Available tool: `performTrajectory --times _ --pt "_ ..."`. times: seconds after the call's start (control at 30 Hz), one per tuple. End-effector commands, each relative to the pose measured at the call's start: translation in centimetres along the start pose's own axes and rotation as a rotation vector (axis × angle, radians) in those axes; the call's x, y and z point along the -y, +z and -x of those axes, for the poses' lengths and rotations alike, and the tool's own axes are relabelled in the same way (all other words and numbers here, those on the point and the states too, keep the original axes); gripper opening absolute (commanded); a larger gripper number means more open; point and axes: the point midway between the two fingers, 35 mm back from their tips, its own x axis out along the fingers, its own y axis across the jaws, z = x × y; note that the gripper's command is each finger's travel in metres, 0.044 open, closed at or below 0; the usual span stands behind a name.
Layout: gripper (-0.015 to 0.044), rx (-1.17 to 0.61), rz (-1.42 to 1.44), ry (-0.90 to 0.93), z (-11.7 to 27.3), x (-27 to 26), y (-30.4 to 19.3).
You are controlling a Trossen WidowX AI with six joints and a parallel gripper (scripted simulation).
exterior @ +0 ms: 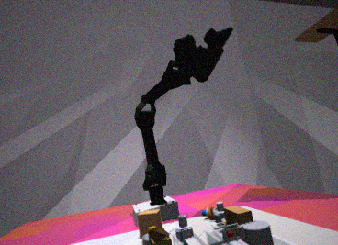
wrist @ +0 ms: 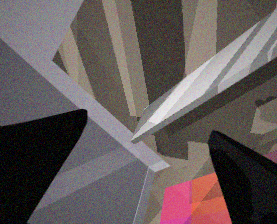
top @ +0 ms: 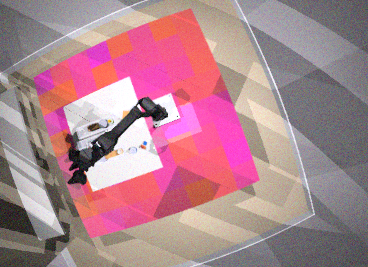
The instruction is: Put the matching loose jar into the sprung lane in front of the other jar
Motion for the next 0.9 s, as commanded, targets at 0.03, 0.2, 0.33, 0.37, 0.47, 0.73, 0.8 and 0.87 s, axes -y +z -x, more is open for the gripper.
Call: performTrajectory --times 0.03,0.2,0.33,0.37,0.47,0.73,0.8,0.87 --pt "0.044 -0.199 0.085 -0.15 -0.6 4.6 -6.3" --pt "0.044 -0.426 0.177 -0.32 0.7 10.0 -12.9" --pt "0.044 -0.619 0.254 -0.454 3.0 14.3 -17.7" --pt "0.044 -0.669 0.274 -0.487 3.8 15.3 -18.8" --pt "0.044 -0.822 0.334 -0.588 6.6 18.3 -21.8" --pt "0.044 -1.24 0.489 -0.852 15.9 25.0 -26.7" --pt "0.044 -1.305 0.51 -0.891 17.5 25.8 -27.0" --pt "0.044 -1.313 0.513 -0.896 17.7 25.9 -27.0"
